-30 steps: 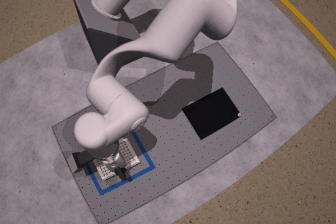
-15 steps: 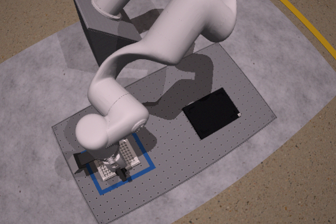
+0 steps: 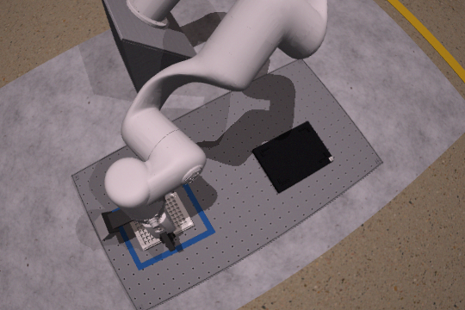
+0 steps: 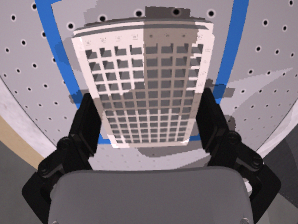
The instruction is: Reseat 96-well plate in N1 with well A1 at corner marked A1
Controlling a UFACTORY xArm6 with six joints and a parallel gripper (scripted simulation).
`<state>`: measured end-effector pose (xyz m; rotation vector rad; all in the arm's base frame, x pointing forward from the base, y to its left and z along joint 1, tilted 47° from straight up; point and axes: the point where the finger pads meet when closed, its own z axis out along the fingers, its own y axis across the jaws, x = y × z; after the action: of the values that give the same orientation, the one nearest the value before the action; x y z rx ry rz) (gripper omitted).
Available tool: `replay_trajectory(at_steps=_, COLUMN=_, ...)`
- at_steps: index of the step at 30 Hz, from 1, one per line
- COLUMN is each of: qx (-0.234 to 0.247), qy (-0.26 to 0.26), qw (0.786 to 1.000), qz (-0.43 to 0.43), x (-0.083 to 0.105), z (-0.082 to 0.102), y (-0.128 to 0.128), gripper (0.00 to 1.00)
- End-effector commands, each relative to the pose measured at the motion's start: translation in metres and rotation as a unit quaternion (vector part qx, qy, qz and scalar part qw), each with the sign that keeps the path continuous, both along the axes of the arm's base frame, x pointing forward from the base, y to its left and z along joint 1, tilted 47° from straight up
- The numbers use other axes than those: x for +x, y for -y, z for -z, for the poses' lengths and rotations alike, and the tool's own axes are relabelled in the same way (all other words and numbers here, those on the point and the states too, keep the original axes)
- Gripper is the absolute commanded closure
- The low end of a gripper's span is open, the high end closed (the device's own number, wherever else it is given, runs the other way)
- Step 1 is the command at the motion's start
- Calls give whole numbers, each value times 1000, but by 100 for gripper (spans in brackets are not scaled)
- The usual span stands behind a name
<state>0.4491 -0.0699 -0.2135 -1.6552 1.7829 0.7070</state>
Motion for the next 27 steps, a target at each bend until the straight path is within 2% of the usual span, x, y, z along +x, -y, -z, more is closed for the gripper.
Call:
replay_trajectory(at_steps=1, qx=-1, qy=2, qw=1000, qz=1, x=1, z=-1, y=1, gripper=100)
replay_trajectory(at_steps=27, qx=-1, qy=1, qw=1000, qz=1, x=2, z=2, y=-2, gripper=100)
